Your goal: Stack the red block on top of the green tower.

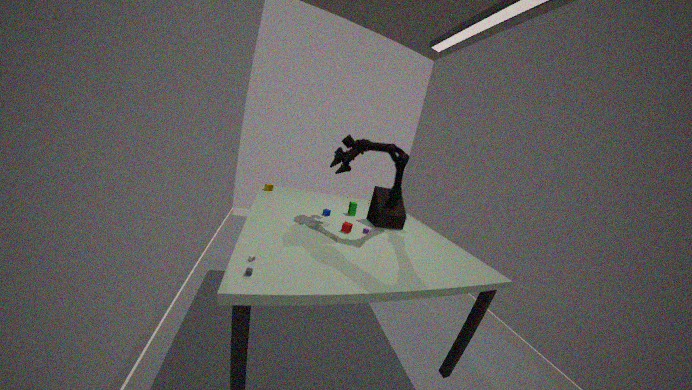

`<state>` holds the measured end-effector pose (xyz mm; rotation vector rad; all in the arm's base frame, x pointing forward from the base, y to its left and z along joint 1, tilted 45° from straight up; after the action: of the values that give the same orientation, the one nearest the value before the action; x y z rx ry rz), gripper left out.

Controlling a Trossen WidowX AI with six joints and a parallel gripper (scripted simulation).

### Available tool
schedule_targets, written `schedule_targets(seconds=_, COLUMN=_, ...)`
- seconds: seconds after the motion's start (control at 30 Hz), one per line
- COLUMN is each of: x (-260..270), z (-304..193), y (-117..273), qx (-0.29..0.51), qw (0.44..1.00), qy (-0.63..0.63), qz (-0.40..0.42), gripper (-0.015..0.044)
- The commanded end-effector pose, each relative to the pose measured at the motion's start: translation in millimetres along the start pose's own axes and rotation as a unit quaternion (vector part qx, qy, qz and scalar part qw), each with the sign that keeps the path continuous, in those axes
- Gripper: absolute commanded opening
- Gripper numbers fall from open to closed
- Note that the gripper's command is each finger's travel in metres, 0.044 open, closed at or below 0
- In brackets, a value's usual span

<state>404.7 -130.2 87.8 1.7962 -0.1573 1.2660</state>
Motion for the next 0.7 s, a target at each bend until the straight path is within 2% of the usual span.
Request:
schedule_targets(seconds=0.0, x=20.0, z=-31.8, y=-20.2, qx=0.041, qw=0.999, qy=0.005, qz=-0.017, gripper=0.044)
schedule_targets(seconds=0.33, x=60.9, z=-122.0, y=-62.0, qx=0.147, qw=0.986, qy=0.032, qz=-0.067, gripper=0.044)
schedule_targets(seconds=0.67, x=82.6, z=-219.2, y=-80.3, qx=0.244, qw=0.959, qy=0.068, qz=-0.126, gripper=0.044)
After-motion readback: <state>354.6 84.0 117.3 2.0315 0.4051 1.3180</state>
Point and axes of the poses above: the point midway between the two fingers, 35 mm back from their tips, its own y axis back along the fingers, its own x axis across the jaws, z = x × y, the point moved 1 cm from there along y, back along the fingers, and after that the axes turned 11 degrees about y, right-handed, at the moved point
